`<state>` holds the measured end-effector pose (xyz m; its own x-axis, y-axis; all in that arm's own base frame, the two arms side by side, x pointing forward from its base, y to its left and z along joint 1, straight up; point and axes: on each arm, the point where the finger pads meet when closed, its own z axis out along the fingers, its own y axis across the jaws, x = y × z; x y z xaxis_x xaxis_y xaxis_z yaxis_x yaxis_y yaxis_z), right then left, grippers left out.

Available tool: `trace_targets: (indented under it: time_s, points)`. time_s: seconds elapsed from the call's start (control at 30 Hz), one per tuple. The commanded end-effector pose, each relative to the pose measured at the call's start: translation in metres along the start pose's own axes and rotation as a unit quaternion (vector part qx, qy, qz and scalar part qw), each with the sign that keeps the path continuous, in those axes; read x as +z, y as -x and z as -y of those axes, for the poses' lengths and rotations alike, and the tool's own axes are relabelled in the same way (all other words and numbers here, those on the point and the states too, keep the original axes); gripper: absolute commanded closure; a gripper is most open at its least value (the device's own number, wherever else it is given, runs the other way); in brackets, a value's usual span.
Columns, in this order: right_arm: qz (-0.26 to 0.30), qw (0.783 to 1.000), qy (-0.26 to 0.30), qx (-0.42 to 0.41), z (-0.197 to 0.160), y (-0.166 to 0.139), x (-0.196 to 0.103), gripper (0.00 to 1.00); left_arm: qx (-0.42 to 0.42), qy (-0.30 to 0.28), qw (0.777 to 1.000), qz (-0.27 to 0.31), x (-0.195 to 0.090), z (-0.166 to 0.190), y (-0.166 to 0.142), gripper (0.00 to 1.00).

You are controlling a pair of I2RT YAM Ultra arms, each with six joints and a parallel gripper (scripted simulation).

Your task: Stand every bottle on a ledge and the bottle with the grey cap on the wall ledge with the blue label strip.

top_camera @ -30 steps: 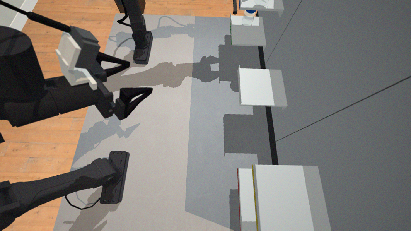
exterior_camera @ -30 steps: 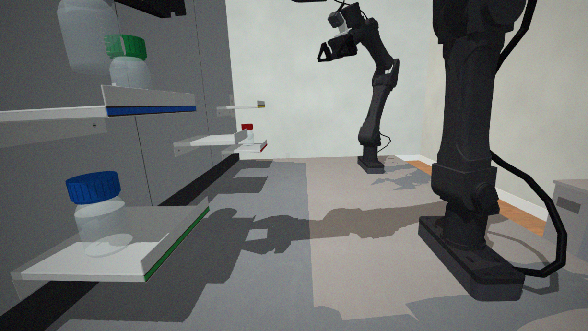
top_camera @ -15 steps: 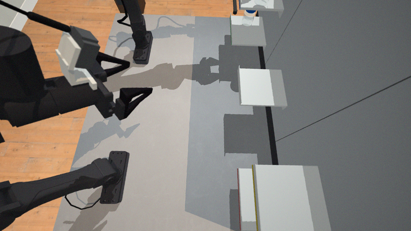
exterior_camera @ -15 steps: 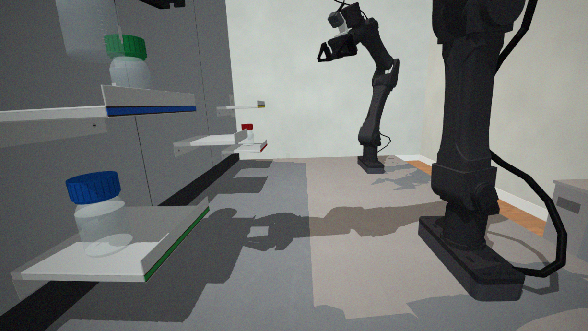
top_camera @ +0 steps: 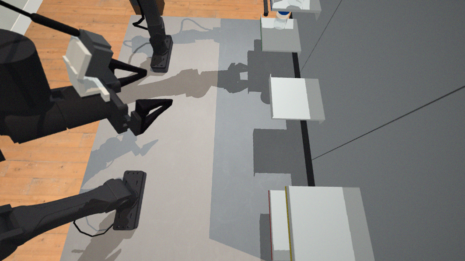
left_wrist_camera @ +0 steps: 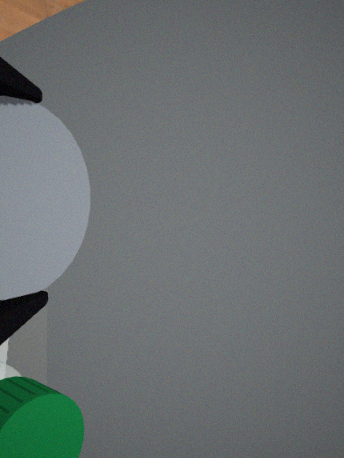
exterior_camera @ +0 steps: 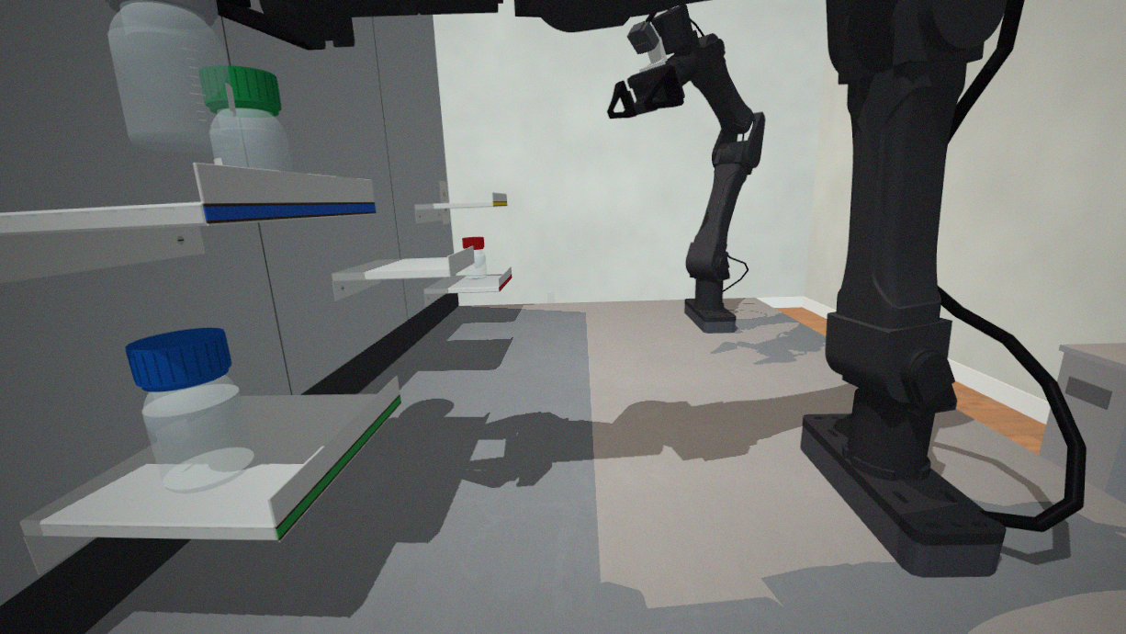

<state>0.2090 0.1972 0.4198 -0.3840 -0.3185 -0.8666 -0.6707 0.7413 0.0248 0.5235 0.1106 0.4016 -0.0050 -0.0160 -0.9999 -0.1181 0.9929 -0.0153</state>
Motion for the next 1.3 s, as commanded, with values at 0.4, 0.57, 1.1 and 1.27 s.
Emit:
trace_targets:
  time_s: [0.4,0.57,1.1,1.27]
  points:
    - [-0.002,1.000,0.001,0.000,-0.001,0.000,-0.003,0.11,0.002,0.000,0.999,0.047,-0.006,0.001,0.002,0.51]
    - [-0.002,1.000,0.001,0.000,-0.001,0.000,-0.003,0.11,0.003,0.000,0.999,0.051,-0.006,0.001,0.006,0.51]
    - [-0.002,1.000,0.001,0.000,-0.001,0.000,-0.003,0.11,0.002,0.005,0.998,0.058,-0.013,0.000,0.009,0.30]
    - [-0.002,1.000,0.001,0.000,-0.001,0.000,-0.003,0.11,-0.001,0.005,0.999,0.044,-0.022,-0.002,0.001,0.30]
